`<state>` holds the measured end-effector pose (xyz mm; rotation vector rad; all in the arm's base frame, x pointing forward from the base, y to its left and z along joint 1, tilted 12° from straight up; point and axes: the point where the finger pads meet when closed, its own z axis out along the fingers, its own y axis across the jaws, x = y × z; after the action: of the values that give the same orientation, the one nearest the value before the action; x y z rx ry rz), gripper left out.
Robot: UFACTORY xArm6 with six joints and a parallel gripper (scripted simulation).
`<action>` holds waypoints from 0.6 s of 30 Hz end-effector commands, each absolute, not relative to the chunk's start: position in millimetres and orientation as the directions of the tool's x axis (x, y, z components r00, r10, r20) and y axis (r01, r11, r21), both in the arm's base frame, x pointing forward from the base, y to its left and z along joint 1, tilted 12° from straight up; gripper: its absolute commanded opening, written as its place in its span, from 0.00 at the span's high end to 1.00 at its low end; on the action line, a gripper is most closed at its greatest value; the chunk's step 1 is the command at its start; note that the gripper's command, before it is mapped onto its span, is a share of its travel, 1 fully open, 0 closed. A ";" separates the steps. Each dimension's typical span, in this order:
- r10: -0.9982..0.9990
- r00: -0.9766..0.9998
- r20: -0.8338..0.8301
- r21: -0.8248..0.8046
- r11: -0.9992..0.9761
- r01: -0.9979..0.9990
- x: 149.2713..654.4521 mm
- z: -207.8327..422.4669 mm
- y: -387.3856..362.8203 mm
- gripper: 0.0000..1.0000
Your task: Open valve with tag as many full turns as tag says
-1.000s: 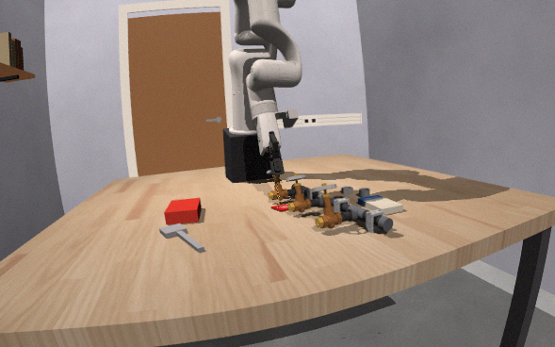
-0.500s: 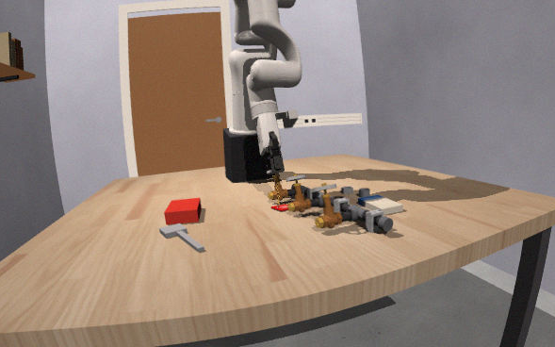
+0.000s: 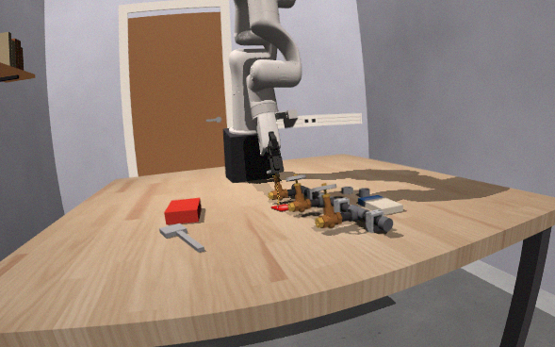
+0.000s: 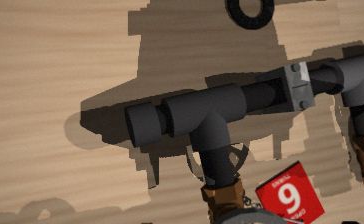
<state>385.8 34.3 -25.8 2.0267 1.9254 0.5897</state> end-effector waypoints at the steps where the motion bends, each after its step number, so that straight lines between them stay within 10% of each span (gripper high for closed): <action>1: 0.990 0.072 0.123 0.467 -0.122 0.876 386.5 -25.1 34.4 0.00; 18: 0.639 0.651 0.409 0.257 -0.766 0.590 386.5 -25.1 34.4 0.00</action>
<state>385.9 34.4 -25.8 2.5556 1.3091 0.6799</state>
